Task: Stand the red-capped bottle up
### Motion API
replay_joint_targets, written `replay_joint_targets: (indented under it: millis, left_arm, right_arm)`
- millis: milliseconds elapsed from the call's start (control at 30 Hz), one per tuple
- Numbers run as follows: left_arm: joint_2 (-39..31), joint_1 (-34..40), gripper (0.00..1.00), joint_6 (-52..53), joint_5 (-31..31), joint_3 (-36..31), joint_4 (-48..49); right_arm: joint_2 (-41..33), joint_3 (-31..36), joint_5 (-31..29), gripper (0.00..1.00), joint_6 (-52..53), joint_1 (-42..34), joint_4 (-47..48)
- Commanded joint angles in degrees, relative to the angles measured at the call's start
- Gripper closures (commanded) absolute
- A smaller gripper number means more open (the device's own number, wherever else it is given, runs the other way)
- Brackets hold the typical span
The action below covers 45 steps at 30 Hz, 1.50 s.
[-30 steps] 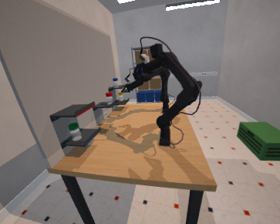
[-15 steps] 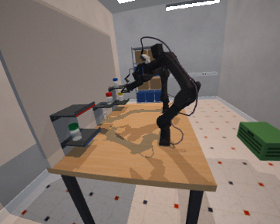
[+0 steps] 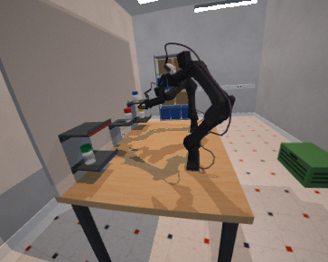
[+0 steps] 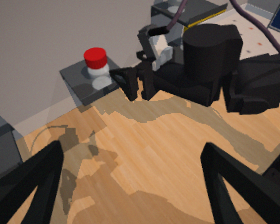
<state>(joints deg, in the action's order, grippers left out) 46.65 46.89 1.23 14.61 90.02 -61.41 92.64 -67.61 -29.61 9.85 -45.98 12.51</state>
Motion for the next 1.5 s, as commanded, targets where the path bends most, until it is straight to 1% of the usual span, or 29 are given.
replay_joint_targets:
  millis: [0,100,233,400,767,1000,1467]
  left_arm:
    - [-0.82,0.53,0.11,-0.54,0.76,2.06,0.17]
    - [-0.82,0.53,0.11,-0.54,0.76,2.06,0.17]
    - [-0.21,0.44,0.11,-0.59,0.55,1.51,0.13]
    - [-0.21,0.45,0.11,-0.59,0.55,1.51,0.13]
    - [-0.21,0.45,0.11,-0.59,0.56,1.51,0.13]
    - [-0.21,0.45,0.11,-0.59,0.56,1.51,0.13]
    - [-0.21,0.45,0.11,-0.59,0.56,1.51,0.13]
  right_arm:
    - [3.43,2.48,1.8,0.06,-4.28,1.24,12.85]
    - [7.43,4.22,3.03,0.06,-6.73,2.31,21.26]
    - [12.36,5.0,4.53,0.06,-8.95,3.36,29.41]
    - [16.31,3.76,5.52,0.06,-10.2,4.1,34.42]
    - [17.48,3.2,5.31,0.06,-9.85,4.32,34.12]
    - [18.71,0.34,6.42,0.06,-9.85,4.94,31.81]
    - [21.79,-4.29,7.42,0.06,-9.84,5.93,30.29]
